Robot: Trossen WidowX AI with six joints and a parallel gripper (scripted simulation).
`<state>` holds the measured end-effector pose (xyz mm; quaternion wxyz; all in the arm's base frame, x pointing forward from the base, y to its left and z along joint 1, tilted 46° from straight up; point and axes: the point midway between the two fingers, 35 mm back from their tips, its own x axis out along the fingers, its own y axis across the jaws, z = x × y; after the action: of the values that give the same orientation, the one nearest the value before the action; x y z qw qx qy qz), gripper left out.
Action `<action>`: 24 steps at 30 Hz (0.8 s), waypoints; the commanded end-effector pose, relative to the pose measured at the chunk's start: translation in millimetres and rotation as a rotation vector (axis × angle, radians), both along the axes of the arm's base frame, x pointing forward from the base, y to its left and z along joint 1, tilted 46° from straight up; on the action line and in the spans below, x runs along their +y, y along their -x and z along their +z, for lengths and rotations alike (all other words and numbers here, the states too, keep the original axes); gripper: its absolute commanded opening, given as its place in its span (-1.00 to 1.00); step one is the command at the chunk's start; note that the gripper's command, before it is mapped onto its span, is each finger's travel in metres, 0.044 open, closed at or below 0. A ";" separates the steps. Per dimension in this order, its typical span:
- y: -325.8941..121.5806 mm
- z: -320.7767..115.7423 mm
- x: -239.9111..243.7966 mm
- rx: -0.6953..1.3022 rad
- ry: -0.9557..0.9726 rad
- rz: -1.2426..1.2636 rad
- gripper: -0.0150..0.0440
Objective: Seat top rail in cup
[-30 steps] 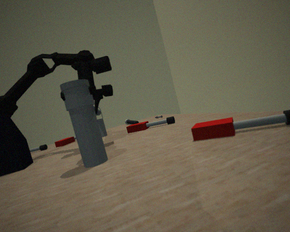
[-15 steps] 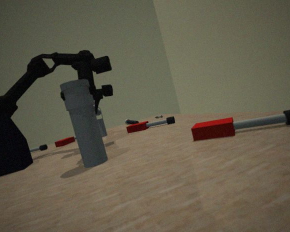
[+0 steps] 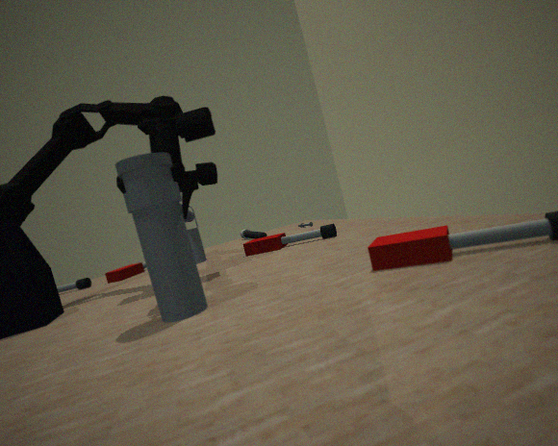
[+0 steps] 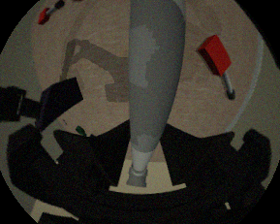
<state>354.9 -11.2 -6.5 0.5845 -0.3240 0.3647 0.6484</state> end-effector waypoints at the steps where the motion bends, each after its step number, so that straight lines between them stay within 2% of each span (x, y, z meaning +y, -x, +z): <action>1: -0.2 -0.8 -8.4 -0.005 0.014 -0.004 -0.49; 24: 0.1 -0.9 -1.2 0.001 -0.005 0.005 -0.49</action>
<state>354.8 -10.9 -7.0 0.5831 -0.3232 0.3620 0.6515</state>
